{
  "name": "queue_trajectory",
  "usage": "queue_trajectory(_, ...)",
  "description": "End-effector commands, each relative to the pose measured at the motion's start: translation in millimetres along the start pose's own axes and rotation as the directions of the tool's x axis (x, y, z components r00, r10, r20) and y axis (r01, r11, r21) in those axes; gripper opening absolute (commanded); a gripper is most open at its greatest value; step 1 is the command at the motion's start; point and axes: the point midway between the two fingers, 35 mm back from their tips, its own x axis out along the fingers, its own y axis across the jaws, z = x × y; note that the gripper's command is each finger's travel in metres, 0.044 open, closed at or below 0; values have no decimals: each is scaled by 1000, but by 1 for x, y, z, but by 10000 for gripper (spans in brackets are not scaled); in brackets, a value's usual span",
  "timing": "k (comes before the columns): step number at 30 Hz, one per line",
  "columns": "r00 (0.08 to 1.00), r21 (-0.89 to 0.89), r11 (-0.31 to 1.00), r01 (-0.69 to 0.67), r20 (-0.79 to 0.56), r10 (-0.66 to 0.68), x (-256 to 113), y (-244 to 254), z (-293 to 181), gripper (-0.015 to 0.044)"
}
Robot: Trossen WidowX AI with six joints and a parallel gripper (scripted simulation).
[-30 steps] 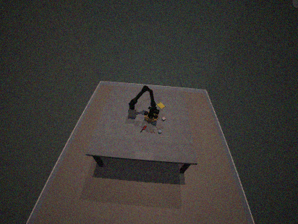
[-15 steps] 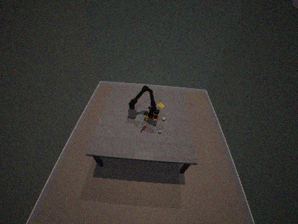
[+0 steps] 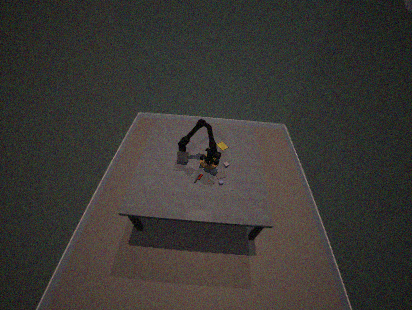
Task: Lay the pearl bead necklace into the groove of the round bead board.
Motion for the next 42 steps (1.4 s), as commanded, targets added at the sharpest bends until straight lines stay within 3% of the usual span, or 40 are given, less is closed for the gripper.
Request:
queue_trajectory(1, 1000, -2, 1000, -6, -2, 6, 4, 0, -2, 0)
queue_trajectory(8, 1000, -2, 1000, -6, -2, 6, 9, 0, -2, 0)
queue_trajectory(25, 1000, -4, 1000, -5, -3, 5, 5, 0, -1, 440)
queue_trajectory(42, 1000, -2, 1000, -6, -2, 6, 1, 0, -1, 440)
